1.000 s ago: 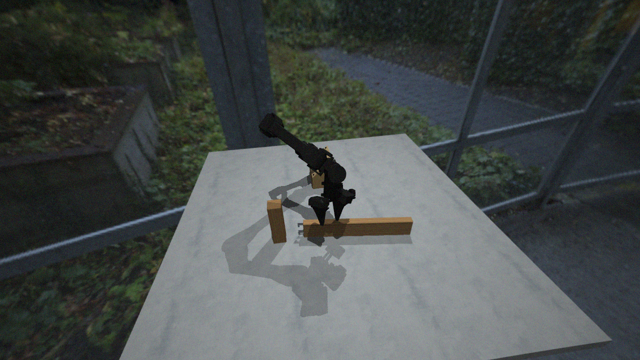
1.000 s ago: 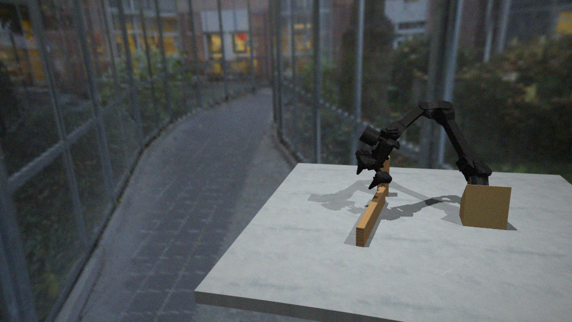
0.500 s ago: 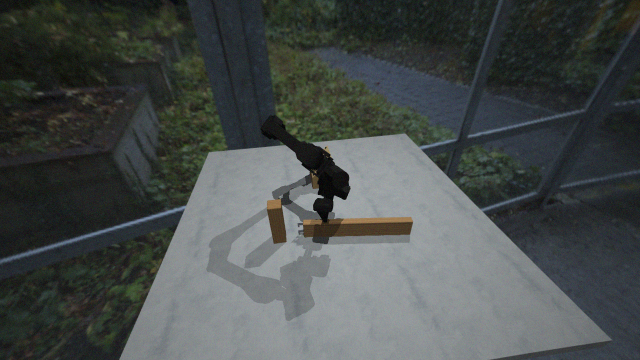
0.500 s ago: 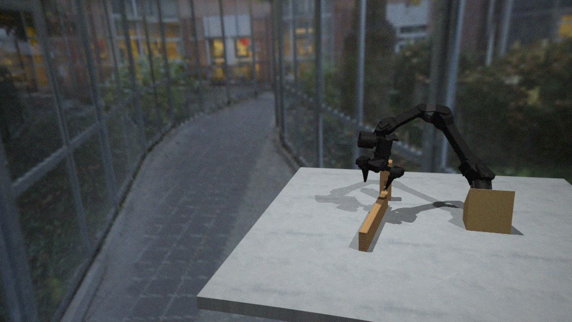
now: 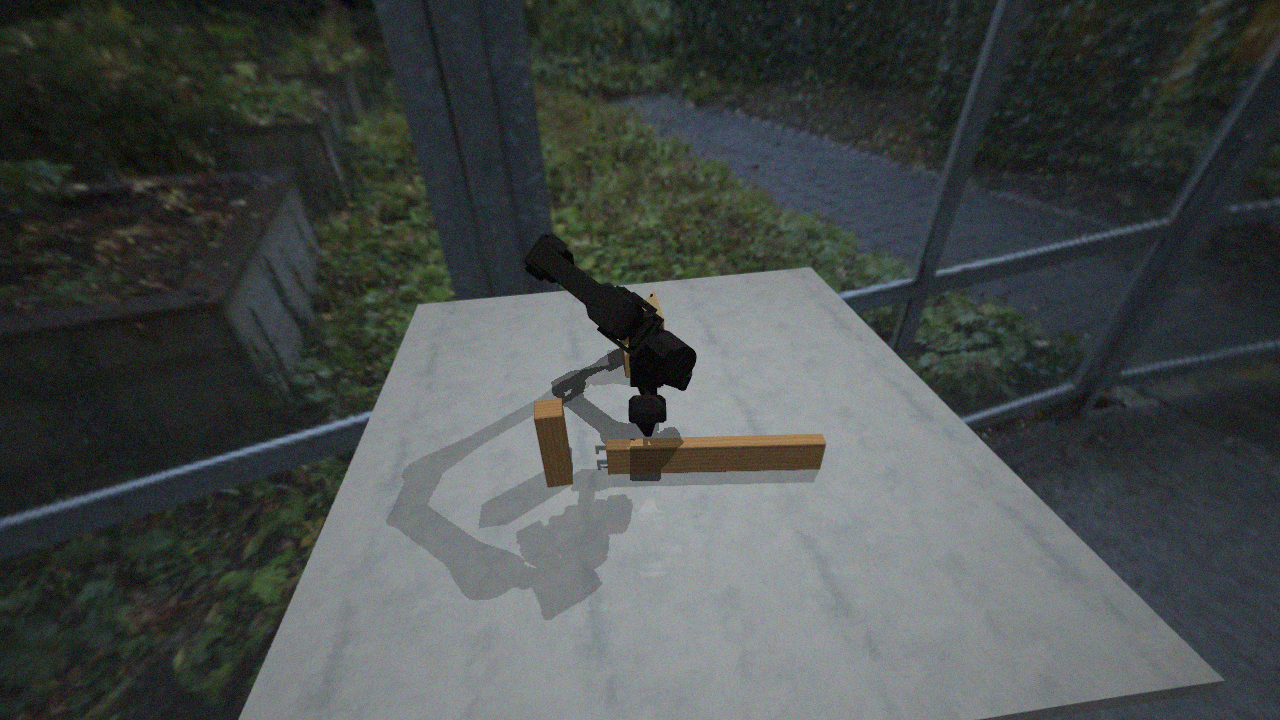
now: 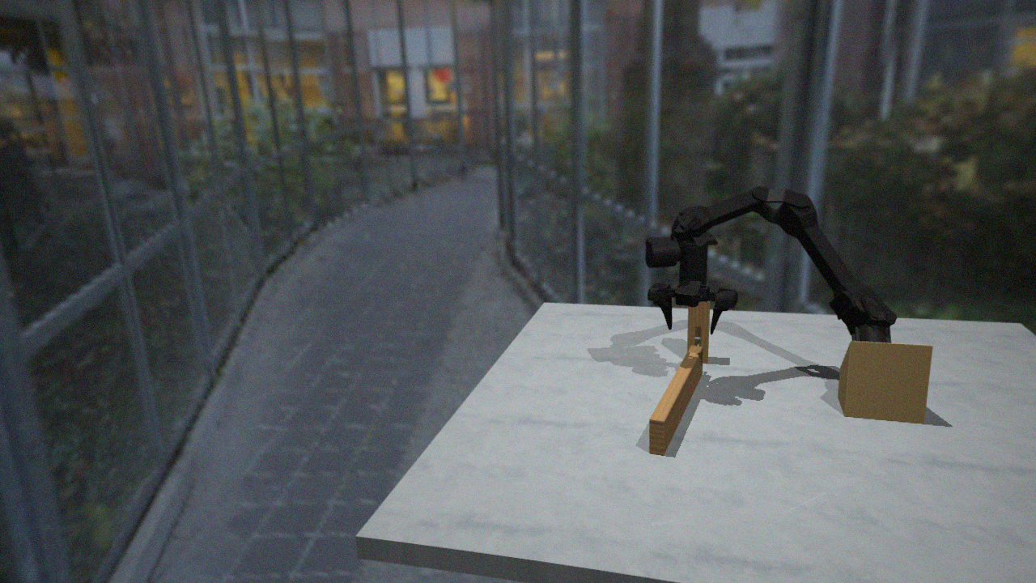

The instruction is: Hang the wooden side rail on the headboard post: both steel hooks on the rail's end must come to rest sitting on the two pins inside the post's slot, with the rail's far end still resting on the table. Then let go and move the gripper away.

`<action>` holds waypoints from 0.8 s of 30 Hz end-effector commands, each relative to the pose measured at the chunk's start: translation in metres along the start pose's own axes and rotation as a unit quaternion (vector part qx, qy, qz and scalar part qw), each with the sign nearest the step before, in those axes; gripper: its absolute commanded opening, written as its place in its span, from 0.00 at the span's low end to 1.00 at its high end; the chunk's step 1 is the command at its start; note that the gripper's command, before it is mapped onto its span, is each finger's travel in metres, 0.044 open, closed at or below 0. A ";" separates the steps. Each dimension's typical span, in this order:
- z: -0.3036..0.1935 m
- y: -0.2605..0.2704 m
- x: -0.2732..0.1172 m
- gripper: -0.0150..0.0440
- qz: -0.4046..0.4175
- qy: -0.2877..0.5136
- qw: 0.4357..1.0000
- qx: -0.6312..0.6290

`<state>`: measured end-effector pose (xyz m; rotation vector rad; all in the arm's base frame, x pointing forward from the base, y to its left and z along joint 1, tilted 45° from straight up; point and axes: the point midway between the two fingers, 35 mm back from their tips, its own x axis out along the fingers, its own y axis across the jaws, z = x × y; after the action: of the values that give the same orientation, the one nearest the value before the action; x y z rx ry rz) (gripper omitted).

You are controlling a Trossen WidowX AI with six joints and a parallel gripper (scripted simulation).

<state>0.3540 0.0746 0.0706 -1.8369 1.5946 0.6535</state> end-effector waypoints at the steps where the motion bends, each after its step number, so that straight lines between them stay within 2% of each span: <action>1: 0.001 0.001 0.025 1.00 0.005 0.000 1.000 -0.004; 24: 0.001 0.001 0.063 1.00 0.005 0.000 1.000 -0.004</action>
<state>0.3638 0.0369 0.0315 -1.8259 1.5974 0.6592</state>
